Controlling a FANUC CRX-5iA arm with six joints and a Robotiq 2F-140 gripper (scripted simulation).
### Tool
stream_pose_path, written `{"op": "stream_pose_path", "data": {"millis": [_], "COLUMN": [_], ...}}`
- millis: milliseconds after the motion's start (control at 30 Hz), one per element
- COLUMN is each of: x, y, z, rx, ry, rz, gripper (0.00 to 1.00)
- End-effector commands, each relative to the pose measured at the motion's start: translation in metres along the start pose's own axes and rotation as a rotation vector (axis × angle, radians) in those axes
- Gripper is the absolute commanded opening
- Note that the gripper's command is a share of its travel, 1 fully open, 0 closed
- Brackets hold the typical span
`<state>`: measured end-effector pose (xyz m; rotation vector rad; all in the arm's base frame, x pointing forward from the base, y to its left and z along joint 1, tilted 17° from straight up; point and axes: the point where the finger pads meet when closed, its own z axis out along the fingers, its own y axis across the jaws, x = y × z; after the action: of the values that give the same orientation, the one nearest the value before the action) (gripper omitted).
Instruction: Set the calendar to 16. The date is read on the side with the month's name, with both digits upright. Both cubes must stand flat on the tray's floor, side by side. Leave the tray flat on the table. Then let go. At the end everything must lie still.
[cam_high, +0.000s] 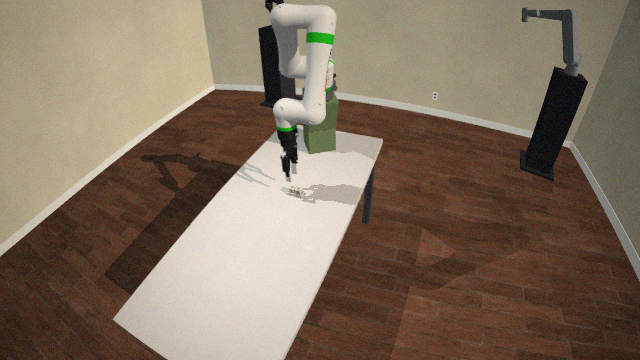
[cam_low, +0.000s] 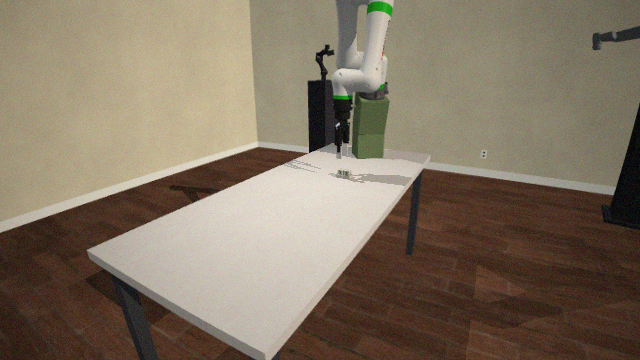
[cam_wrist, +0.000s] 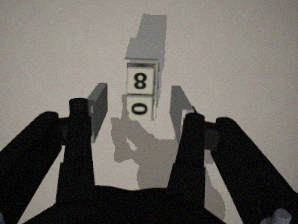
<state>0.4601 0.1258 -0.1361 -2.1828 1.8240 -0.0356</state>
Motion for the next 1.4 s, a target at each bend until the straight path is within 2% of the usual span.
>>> {"op": "stream_pose_path", "data": {"millis": [0,1067,1367], "x": [0.0005,0.0005,0.0007], "y": [-0.0001,-0.0001,0.0000], "z": [-0.0001,0.0009,0.0073], "rx": [-0.001,-0.001,-0.001], "ry": [-0.004,-0.004,-0.005], "rz": [-0.001,-0.001,-0.001], "gripper": [0.29,0.29,0.29]}}
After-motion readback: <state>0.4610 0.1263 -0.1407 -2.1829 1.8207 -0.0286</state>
